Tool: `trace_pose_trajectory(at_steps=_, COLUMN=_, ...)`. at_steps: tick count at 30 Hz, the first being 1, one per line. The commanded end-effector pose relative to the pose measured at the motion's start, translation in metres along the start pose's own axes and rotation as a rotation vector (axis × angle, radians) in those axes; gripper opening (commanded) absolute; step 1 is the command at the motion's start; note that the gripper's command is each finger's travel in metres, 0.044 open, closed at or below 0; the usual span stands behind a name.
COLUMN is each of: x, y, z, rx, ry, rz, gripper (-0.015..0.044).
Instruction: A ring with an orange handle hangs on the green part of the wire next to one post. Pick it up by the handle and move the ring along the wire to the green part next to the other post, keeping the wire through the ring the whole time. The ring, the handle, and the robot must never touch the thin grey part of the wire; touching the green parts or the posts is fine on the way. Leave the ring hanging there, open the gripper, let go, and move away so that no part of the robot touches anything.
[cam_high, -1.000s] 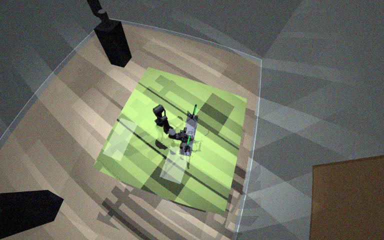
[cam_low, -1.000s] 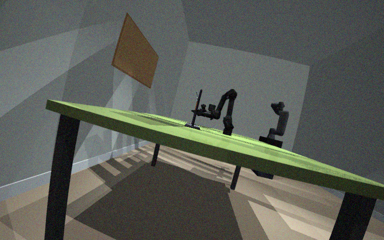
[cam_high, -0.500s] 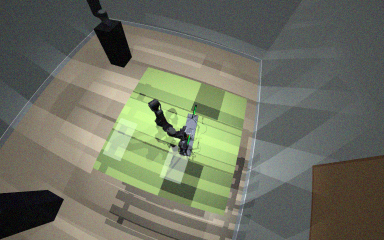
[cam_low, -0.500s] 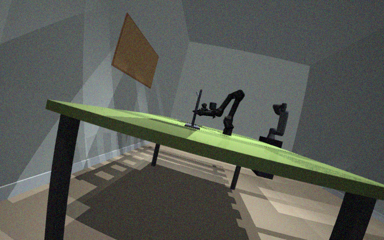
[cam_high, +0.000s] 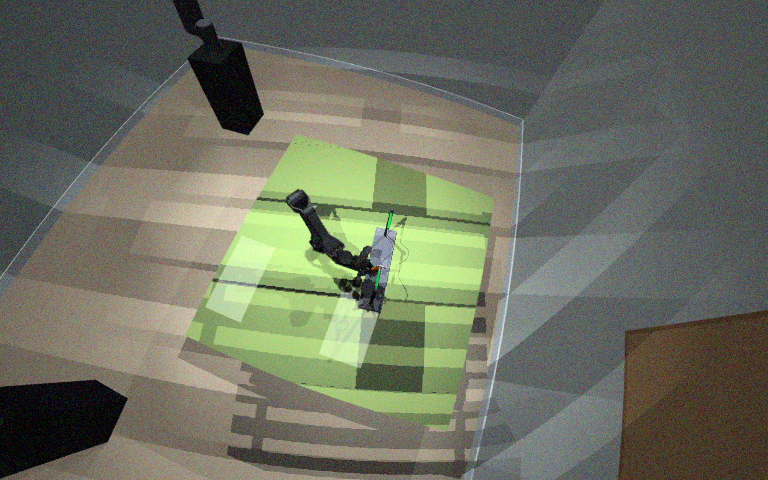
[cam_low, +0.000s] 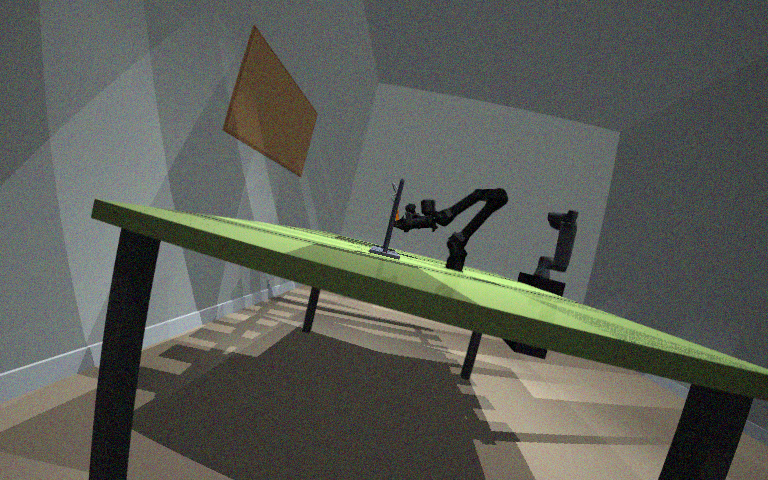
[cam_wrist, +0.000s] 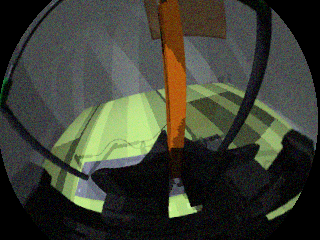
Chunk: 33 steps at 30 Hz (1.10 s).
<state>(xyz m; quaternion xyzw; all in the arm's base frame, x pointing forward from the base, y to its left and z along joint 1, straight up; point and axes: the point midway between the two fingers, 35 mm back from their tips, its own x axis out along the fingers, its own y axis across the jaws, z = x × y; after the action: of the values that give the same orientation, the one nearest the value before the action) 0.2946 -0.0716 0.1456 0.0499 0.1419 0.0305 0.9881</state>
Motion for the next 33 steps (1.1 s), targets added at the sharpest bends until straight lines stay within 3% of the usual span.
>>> trace_pose_trajectory(at_steps=1, x=-0.007, y=0.008, z=0.005, rx=0.041, ry=0.037, rz=-0.019, gripper=-0.015)
trace_pose_trajectory(at_steps=33, x=-0.06, y=0.101, z=0.055, rx=0.694, ry=0.574, rz=-0.04, gripper=-0.015)
